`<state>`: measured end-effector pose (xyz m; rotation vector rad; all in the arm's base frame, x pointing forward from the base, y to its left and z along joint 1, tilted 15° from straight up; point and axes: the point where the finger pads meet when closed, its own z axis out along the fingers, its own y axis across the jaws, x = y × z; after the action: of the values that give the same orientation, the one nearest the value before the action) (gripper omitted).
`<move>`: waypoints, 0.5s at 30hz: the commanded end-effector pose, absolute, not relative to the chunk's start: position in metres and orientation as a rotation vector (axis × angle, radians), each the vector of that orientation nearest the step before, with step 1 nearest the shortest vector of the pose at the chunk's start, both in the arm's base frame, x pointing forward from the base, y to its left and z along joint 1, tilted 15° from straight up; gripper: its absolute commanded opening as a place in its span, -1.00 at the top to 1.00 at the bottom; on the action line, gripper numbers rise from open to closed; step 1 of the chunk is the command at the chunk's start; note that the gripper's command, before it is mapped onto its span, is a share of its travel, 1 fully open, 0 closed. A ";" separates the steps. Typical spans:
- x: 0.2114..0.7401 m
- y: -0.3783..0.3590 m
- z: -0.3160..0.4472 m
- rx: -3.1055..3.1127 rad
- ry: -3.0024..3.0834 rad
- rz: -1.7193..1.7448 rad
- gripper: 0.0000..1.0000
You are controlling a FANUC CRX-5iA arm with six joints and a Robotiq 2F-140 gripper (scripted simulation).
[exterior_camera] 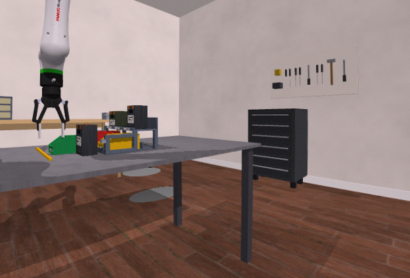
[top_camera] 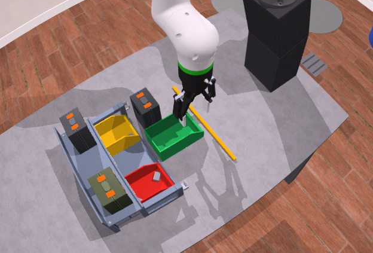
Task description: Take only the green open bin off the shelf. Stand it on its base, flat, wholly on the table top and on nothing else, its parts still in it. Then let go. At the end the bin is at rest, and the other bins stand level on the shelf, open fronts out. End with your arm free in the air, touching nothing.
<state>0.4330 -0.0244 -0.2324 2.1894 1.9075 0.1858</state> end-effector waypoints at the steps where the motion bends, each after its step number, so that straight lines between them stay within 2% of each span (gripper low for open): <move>1: 0.433 -0.025 -0.232 2.205 1.936 0.249 -0.15; 6: 0.419 -0.023 -0.179 2.205 1.936 0.249 -0.15; 15: 0.419 -0.023 -0.179 2.205 1.936 0.249 -0.15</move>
<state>0.4194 -0.0223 -0.1802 2.1952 1.9087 0.1767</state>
